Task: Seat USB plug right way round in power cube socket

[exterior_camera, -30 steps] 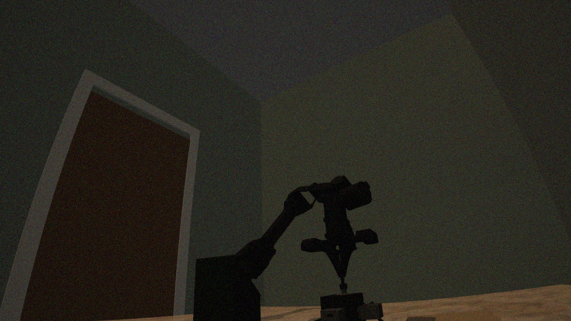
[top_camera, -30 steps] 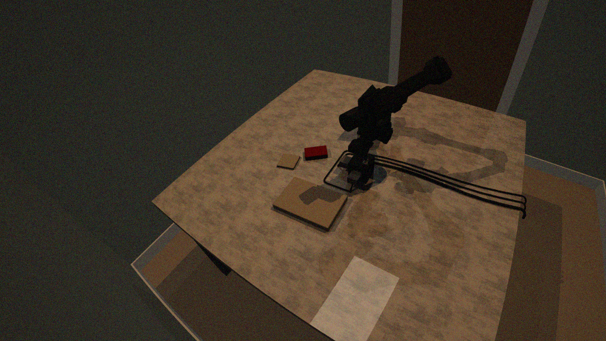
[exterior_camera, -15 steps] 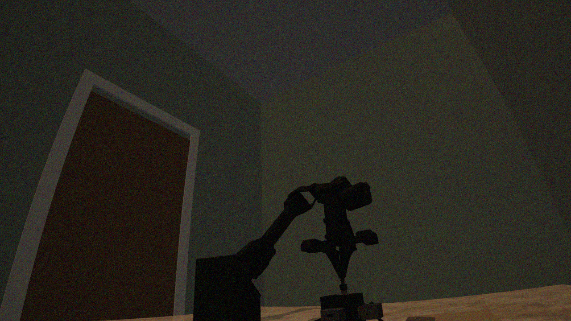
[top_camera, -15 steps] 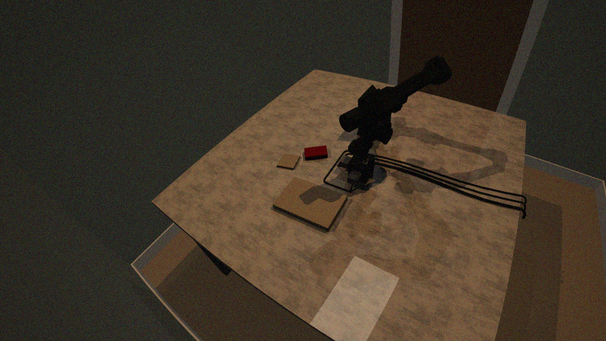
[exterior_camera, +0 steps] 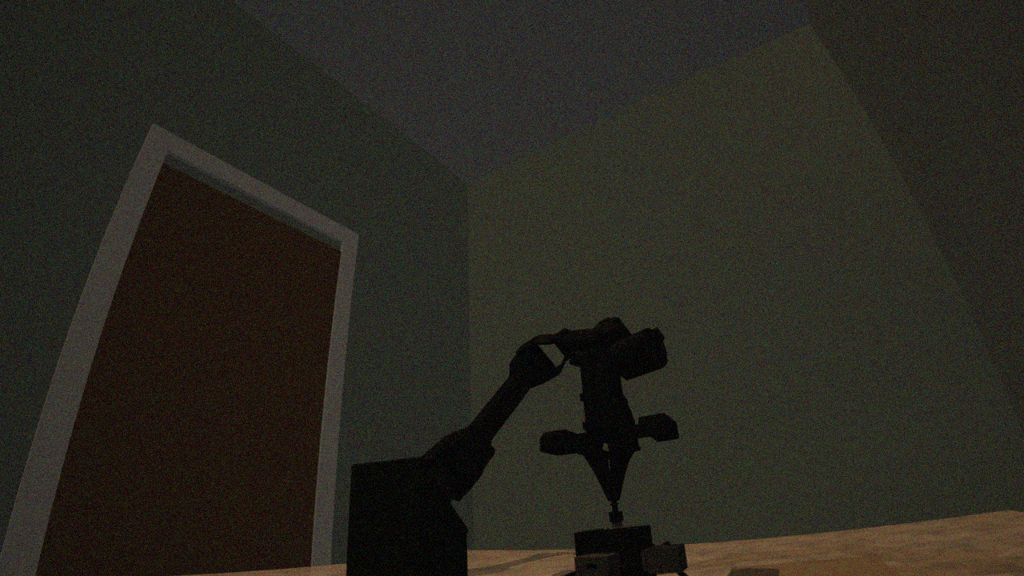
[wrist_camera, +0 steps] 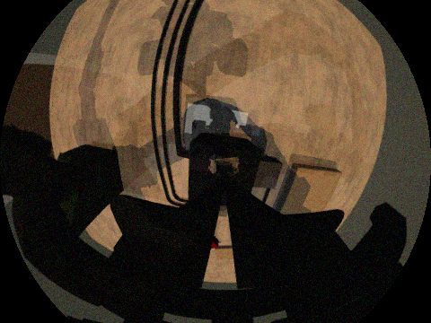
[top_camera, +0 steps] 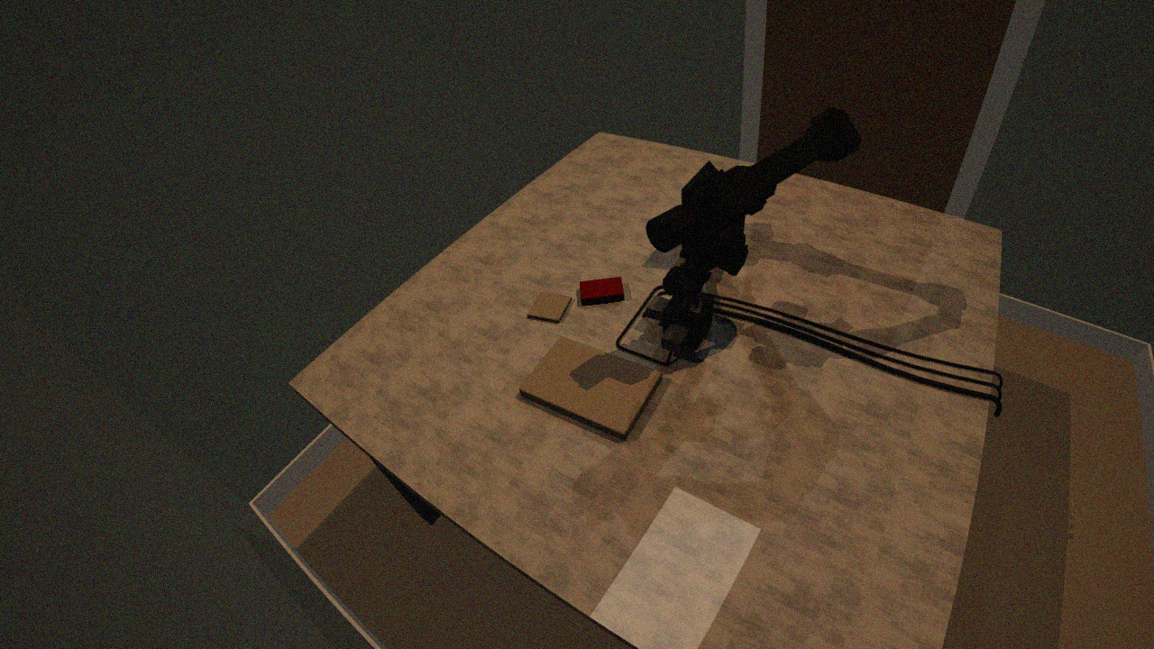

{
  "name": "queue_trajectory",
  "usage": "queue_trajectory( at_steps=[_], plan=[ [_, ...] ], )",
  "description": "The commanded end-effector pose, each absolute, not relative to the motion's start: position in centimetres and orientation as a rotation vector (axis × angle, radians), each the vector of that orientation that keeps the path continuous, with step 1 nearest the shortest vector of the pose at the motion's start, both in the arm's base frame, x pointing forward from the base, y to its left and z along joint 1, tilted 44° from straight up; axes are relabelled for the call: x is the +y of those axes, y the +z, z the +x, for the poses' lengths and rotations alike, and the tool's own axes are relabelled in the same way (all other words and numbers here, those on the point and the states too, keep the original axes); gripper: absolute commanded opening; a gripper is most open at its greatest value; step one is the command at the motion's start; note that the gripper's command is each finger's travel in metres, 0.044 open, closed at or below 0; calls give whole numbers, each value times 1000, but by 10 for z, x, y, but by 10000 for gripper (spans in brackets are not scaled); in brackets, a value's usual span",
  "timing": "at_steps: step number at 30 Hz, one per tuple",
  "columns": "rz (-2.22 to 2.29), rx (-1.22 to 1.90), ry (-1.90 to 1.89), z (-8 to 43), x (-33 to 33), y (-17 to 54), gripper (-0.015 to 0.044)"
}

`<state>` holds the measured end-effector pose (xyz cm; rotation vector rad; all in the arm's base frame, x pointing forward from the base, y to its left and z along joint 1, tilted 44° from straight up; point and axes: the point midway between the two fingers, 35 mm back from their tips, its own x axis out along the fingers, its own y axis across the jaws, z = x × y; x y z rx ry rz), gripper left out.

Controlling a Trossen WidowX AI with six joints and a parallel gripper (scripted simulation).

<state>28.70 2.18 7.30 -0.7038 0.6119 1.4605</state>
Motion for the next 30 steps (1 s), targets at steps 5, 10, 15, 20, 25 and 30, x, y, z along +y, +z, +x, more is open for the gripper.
queue_trajectory(
  at_steps=[5, 10, 15, 20, 25, 30],
  plan=[
    [-699, 613, 1459, 287, 23, 72, 0],
    [-699, 613, 1459, 287, 23, 72, 0],
    [-699, 613, 1459, 287, 24, 71, 0],
    [-699, 613, 1459, 287, 24, 71, 0],
    [-699, 613, 1459, 287, 25, 70, 0],
    [-699, 613, 1459, 287, 25, 70, 0]
  ],
)
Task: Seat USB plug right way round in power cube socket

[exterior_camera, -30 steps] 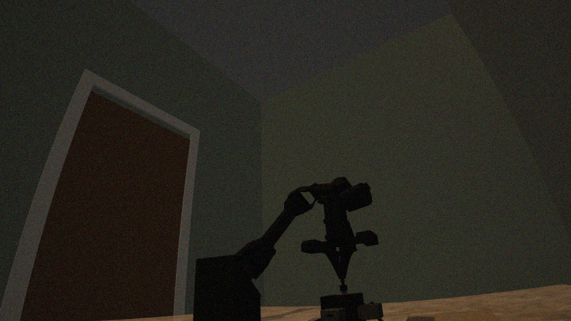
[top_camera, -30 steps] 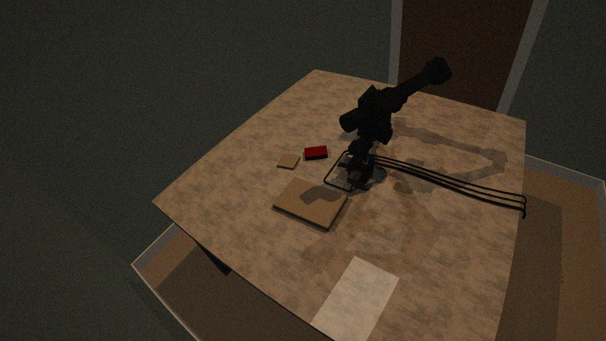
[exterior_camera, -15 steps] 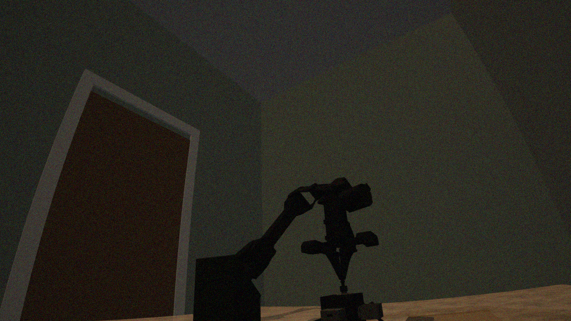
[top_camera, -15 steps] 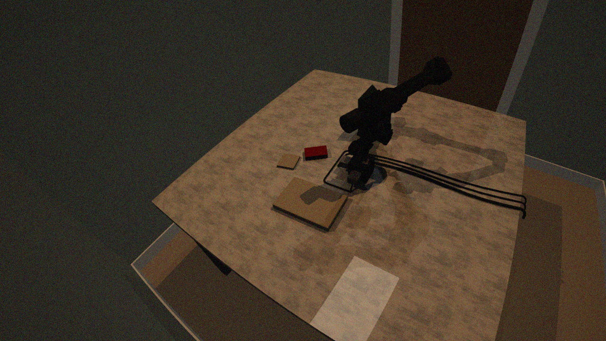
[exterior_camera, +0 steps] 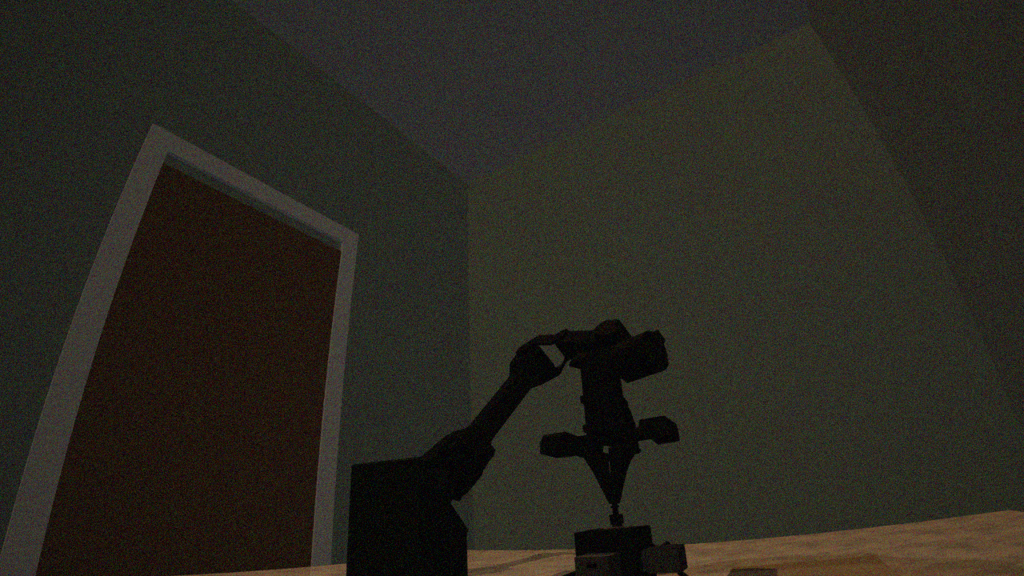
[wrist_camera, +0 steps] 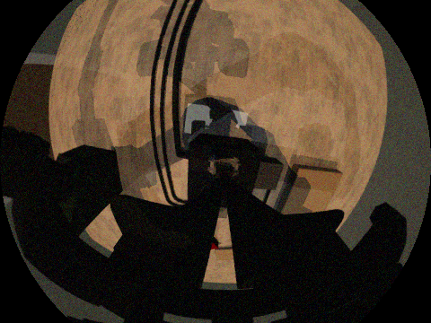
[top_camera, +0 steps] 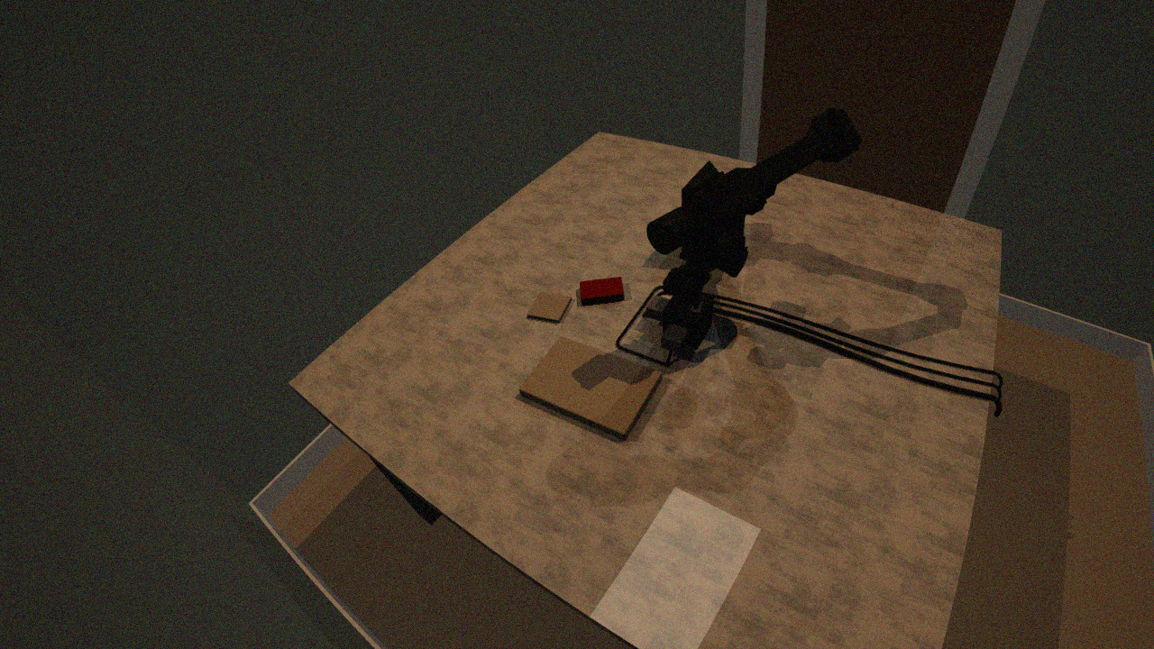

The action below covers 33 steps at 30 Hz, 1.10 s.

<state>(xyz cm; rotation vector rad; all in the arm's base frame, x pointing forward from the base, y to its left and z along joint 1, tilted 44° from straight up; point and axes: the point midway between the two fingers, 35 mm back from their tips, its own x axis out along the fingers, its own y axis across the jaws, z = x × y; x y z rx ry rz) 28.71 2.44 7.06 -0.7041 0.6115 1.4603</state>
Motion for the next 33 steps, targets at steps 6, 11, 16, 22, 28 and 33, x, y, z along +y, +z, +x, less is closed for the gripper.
queue_trajectory(
  at_steps=[6, 11, 16, 22, 28, 33],
  plan=[
    [-699, 613, 1459, 287, 26, 70, 0],
    [-699, 613, 1459, 287, 26, 69, 0],
    [-699, 613, 1459, 287, 26, 69, 0],
    [-698, 613, 1459, 287, 27, 68, 0],
    [-698, 613, 1459, 287, 27, 68, 0],
    [-698, 613, 1459, 287, 28, 67, 0]
  ],
)
